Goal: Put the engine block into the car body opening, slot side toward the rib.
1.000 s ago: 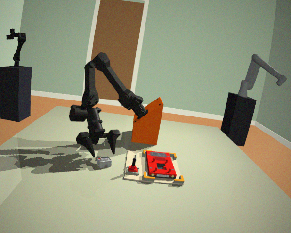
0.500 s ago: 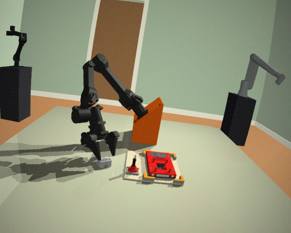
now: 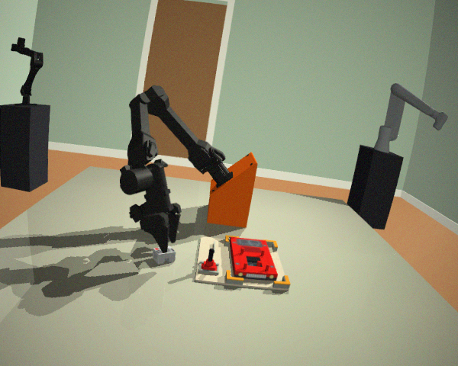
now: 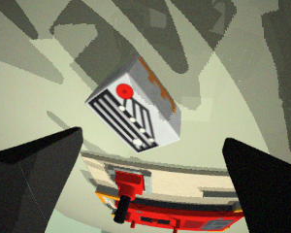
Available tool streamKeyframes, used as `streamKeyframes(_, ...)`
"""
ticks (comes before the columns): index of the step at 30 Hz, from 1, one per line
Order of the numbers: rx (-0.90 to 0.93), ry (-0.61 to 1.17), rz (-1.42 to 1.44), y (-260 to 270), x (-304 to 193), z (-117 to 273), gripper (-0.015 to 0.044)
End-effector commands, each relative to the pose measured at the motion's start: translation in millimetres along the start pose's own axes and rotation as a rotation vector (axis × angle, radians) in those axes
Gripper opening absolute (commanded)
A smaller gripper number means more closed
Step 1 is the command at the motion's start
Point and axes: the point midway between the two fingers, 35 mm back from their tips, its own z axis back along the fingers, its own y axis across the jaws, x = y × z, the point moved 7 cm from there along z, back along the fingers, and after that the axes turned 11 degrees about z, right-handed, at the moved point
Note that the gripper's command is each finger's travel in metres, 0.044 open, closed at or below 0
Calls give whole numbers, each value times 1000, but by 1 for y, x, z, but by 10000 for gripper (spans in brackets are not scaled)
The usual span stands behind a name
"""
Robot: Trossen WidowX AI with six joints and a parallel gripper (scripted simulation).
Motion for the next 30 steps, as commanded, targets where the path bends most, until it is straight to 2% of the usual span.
streamKeyframes(1, -45, -38, 110, 7, -3, 4, 440)
streamKeyframes(20, -310, -206, 662, 35, -21, 23, 440)
streamKeyframes(30, -320, -212, 681, 42, -27, 19, 440)
